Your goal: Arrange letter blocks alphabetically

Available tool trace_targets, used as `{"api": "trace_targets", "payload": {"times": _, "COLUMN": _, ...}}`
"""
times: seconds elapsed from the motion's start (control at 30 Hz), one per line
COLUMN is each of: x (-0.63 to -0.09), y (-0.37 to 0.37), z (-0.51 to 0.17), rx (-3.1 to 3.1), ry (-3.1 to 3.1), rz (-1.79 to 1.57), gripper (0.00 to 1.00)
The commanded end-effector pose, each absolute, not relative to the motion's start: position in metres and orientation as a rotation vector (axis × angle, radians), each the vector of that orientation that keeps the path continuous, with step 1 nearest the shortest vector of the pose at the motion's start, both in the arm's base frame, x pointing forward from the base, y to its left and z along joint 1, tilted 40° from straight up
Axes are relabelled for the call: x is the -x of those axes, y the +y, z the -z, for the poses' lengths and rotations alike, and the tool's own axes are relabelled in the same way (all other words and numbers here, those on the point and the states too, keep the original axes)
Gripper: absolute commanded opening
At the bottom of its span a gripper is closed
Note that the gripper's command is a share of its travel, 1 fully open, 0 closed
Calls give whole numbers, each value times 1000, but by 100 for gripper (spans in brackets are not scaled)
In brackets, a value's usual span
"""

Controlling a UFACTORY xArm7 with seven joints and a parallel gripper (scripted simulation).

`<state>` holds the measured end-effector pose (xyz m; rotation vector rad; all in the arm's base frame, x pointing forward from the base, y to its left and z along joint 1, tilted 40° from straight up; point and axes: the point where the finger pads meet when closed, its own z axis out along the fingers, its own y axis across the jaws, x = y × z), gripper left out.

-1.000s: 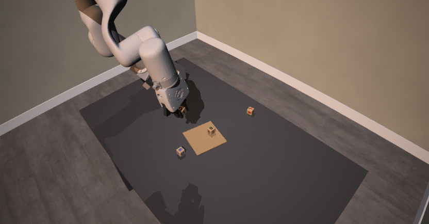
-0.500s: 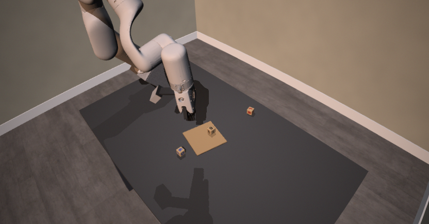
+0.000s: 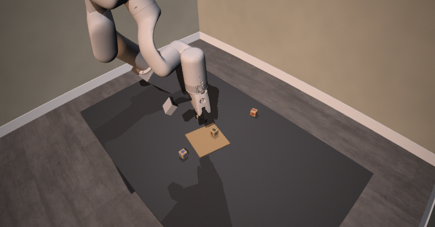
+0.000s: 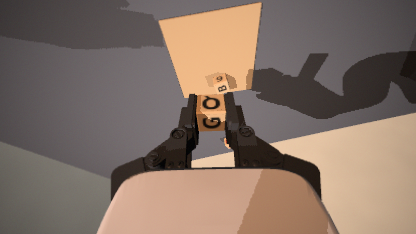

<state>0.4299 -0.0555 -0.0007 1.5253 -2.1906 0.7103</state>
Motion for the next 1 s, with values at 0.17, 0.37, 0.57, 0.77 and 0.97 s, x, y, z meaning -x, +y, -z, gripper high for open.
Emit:
{"api": "trace_targets", "payload": {"times": 0.17, "x": -428, "y": -54, "z": 29, "rx": -1738, "ry": -1935, "rz": -693, "gripper": 21}}
{"api": "trace_targets", "payload": {"times": 0.37, "x": -426, "y": -54, "z": 37, "rx": -1789, "ry": -1860, "rz": -686, "gripper": 21}}
{"api": "trace_targets", "payload": {"times": 0.57, "x": -426, "y": -54, "z": 37, "rx": -1792, "ry": -1856, "rz": -685, "gripper": 21}}
{"api": "trace_targets", "payload": {"times": 0.77, "x": -426, "y": -54, "z": 37, "rx": -1792, "ry": -1856, "rz": -685, "gripper": 21}}
{"api": "trace_targets", "payload": {"times": 0.97, "x": -426, "y": -55, "z": 38, "rx": -1792, "ry": -1856, "rz": -685, "gripper": 21}}
